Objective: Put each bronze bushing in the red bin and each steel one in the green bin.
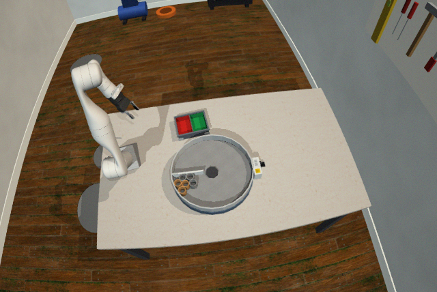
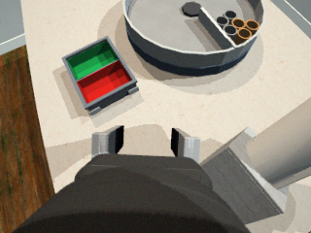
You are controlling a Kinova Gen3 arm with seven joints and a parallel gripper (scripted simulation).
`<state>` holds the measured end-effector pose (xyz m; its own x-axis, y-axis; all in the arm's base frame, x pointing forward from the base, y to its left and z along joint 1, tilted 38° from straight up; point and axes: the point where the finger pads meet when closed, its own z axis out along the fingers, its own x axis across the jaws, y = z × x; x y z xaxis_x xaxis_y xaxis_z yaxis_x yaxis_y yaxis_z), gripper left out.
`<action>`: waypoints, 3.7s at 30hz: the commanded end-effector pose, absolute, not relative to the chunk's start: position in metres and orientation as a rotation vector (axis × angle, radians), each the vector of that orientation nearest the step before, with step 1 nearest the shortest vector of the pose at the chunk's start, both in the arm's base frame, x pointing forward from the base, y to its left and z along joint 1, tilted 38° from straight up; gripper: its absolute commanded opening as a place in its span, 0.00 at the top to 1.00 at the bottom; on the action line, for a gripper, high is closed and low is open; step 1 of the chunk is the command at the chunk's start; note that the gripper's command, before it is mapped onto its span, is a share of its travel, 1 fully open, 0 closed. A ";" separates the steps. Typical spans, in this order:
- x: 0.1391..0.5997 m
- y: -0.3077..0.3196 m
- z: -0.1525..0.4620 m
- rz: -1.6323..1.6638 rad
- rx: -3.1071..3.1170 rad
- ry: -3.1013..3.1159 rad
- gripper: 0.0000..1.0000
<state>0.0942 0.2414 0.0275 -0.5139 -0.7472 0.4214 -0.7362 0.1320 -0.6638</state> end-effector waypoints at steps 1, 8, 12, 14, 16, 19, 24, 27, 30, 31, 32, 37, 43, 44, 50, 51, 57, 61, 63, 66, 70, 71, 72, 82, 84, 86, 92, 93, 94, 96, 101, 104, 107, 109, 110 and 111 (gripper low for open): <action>0.094 0.242 0.028 -1.365 -1.542 2.354 0.00; 0.094 0.242 0.028 -1.365 -1.542 2.354 0.00; 0.094 0.242 0.028 -1.365 -1.542 2.354 0.00; 0.094 0.242 0.028 -1.365 -1.542 2.354 0.00; 0.103 0.241 0.034 -1.365 -1.542 2.354 0.00; 0.129 0.239 0.053 -1.365 -1.542 2.354 0.00; 0.146 0.238 0.066 -1.365 -1.542 2.354 0.00; 0.173 0.235 0.085 -1.365 -1.542 2.354 0.00; 0.181 0.235 0.092 -1.365 -1.542 2.354 0.00; 0.181 0.235 0.092 -1.365 -1.542 2.354 0.00; 0.181 0.235 0.092 -1.365 -1.542 2.354 0.00; 0.207 0.232 0.111 -1.365 -1.542 2.354 0.00; 0.234 0.230 0.130 -1.365 -1.542 2.354 0.00; 0.242 0.229 0.136 -1.365 -1.542 2.354 0.00; 0.268 0.227 0.155 -1.365 -1.542 2.354 0.00; 0.268 0.227 0.155 -1.365 -1.542 2.354 0.00; 0.312 0.224 0.187 -1.365 -1.542 2.354 0.00; 0.321 0.223 0.194 -1.365 -1.542 2.354 0.00; 0.338 0.221 0.207 -1.365 -1.542 2.354 0.00; 0.347 0.221 0.213 -1.365 -1.542 2.354 0.00; 0.356 0.220 0.219 -1.365 -1.542 2.354 0.00; 0.364 0.219 0.226 -1.365 -1.542 2.354 0.00; 0.373 0.218 0.232 -1.365 -1.542 2.354 0.00; 0.399 0.216 0.251 -1.365 -1.542 2.354 0.00; 0.399 0.216 0.251 -1.365 -1.542 2.354 0.00; 0.399 0.216 0.251 -1.365 -1.542 2.354 0.00; 0.398 0.218 0.249 -1.199 -1.544 2.594 0.00; 0.398 0.218 0.249 -1.199 -1.544 2.594 0.00; 0.398 0.218 0.249 -1.199 -1.544 2.594 0.00; 0.398 0.218 0.250 -1.165 -1.542 2.642 0.00; 0.399 0.217 0.251 -1.058 -1.531 2.782 0.00; 0.399 0.217 0.251 -1.020 -1.526 2.828 0.00; 0.399 0.217 0.251 -1.020 -1.526 2.828 0.00; 0.399 0.217 0.251 -1.020 -1.526 2.828 0.00; 0.399 0.217 0.251 -1.020 -1.526 2.828 0.00; 0.399 0.217 0.251 -1.020 -1.526 2.828 0.00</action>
<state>0.4003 0.2188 0.2526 -0.5713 -0.6859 0.4507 -0.8153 0.4111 -0.4077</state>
